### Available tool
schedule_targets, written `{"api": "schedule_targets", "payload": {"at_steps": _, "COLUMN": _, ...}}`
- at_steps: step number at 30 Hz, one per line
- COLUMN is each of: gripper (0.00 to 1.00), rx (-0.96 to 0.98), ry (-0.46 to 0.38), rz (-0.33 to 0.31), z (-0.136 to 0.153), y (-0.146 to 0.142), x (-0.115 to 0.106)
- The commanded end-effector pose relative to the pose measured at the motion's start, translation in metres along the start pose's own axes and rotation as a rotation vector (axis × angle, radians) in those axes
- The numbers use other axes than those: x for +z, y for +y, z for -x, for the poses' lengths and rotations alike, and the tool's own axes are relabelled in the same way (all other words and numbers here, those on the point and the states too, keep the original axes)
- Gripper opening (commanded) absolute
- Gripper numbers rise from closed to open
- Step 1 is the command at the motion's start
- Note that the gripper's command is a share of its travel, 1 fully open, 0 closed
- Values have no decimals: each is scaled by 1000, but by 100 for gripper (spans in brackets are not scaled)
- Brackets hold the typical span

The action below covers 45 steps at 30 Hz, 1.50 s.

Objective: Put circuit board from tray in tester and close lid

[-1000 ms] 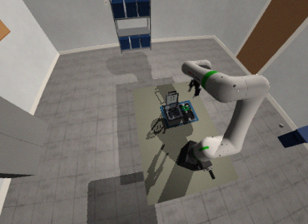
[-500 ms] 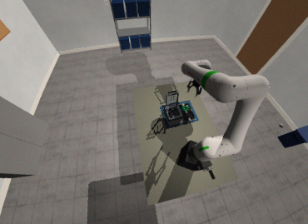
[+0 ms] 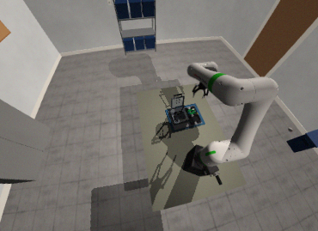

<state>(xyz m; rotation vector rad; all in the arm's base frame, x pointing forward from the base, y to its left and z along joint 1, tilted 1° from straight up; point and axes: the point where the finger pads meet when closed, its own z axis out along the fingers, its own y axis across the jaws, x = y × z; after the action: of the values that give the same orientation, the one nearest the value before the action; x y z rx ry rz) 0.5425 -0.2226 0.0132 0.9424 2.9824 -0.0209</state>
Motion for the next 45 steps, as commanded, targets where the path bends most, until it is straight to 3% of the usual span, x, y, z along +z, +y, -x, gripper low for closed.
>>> {"api": "schedule_targets", "payload": {"at_steps": 1, "gripper": 58, "rx": -167, "ry": 4, "rz": 8, "z": 0, "y": 0, "x": 0}}
{"api": "schedule_targets", "payload": {"at_steps": 8, "gripper": 58, "rx": -302, "ry": 3, "rz": 9, "z": 0, "y": 0, "x": 0}}
{"api": "schedule_targets", "payload": {"at_steps": 20, "gripper": 58, "rx": -316, "ry": 3, "rz": 9, "z": 0, "y": 0, "x": 1}}
{"api": "schedule_targets", "payload": {"at_steps": 29, "gripper": 58, "rx": -316, "ry": 3, "rz": 9, "z": -5, "y": -3, "x": 24}}
{"api": "schedule_targets", "payload": {"at_steps": 34, "gripper": 58, "rx": -316, "ry": 3, "rz": 9, "z": -13, "y": -7, "x": 61}}
{"api": "schedule_targets", "payload": {"at_steps": 44, "gripper": 58, "rx": -316, "ry": 3, "rz": 9, "z": -33, "y": -17, "x": 154}}
{"api": "schedule_targets", "payload": {"at_steps": 45, "gripper": 58, "rx": -316, "ry": 3, "rz": 9, "z": -33, "y": -17, "x": 154}}
